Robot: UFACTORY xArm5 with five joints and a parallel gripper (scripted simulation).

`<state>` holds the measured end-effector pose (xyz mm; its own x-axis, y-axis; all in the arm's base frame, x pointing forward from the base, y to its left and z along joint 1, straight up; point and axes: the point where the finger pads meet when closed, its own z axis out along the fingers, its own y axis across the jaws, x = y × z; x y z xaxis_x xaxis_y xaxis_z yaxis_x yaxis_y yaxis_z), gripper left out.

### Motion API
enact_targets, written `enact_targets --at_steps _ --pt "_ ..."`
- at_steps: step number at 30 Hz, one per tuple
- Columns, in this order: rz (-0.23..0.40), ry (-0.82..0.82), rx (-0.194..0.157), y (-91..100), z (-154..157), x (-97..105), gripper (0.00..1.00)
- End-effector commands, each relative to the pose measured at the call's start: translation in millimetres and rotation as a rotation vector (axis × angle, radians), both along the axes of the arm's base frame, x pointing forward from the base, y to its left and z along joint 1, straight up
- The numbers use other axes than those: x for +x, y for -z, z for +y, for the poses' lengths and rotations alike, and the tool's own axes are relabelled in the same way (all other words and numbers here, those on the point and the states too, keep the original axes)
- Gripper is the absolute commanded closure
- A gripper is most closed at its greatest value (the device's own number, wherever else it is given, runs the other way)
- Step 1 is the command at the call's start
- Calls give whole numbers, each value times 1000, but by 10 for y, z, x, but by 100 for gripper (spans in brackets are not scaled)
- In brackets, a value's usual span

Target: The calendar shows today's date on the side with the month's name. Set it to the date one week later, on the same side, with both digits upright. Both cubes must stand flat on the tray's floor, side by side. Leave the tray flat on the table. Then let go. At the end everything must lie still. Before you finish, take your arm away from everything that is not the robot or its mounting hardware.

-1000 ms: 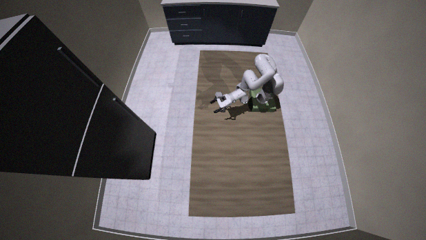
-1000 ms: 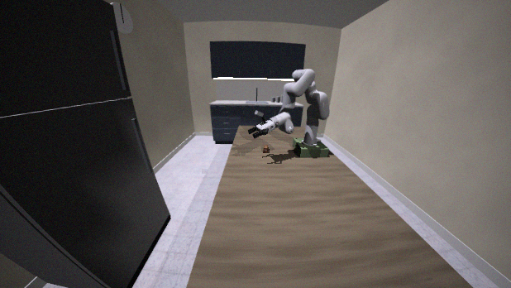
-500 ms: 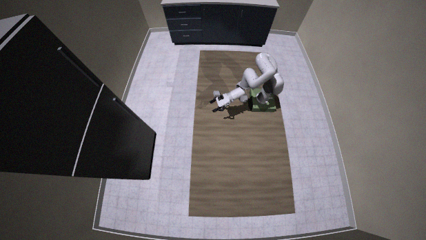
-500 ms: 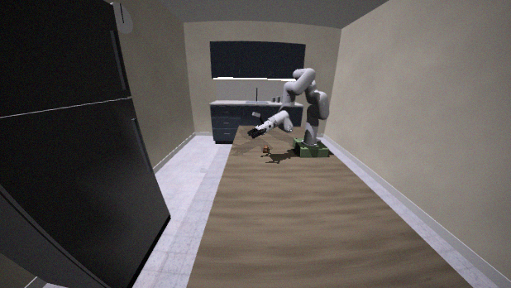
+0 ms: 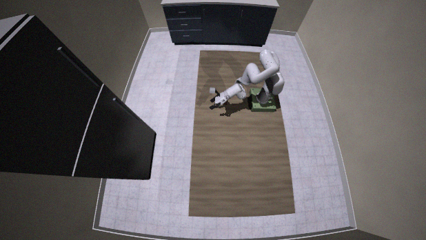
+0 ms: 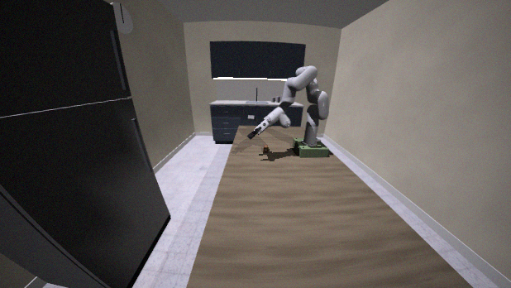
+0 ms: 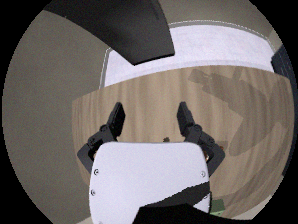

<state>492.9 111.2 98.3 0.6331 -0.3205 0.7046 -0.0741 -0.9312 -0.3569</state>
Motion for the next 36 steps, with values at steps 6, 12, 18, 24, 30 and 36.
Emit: enact_targets --at_steps 6,12,18,24,30,36 --pt "169 162 104 125 -212 -22 0" --pt "287 304 182 213 -388 -102 0" --pt "397 452 252 280 -558 -217 0" --pt "456 539 289 309 -651 -296 0" --pt "555 701 349 342 -811 -465 0" --pt "641 859 399 352 -950 -649 0"
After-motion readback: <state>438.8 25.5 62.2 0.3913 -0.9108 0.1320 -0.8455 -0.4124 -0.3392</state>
